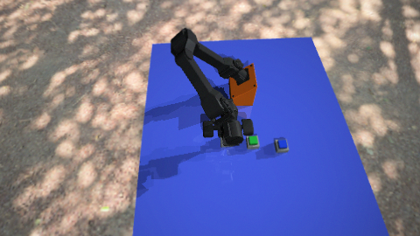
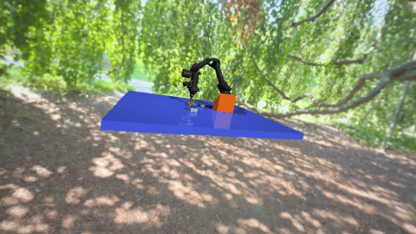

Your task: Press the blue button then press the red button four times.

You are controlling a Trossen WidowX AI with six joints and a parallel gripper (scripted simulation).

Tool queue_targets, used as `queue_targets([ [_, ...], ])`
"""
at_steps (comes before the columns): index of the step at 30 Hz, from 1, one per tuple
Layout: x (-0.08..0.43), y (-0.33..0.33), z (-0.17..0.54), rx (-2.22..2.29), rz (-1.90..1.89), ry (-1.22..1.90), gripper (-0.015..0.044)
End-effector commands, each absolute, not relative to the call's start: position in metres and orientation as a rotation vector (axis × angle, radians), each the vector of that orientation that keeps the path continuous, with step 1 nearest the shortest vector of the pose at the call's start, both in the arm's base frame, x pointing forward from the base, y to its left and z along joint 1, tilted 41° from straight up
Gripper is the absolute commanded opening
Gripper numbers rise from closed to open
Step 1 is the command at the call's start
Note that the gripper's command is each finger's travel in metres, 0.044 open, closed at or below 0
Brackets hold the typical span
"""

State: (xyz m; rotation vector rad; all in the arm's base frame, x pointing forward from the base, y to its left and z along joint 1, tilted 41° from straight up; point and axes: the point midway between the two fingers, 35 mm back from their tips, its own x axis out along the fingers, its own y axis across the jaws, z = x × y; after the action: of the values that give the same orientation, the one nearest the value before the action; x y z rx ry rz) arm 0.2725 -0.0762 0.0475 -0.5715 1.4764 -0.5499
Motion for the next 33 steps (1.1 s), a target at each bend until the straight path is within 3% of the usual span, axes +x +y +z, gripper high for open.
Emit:
queue_targets([
  [1, 0.269, -0.082, 0.040, -0.580, -0.549, 1.491, 0.0020],
  [28, 0.268, -0.087, 0.035, -0.581, -0.549, 1.491, 0.0020],
  [33, 0.268, -0.065, 0.060, -0.579, -0.548, 1.491, 0.0020],
])
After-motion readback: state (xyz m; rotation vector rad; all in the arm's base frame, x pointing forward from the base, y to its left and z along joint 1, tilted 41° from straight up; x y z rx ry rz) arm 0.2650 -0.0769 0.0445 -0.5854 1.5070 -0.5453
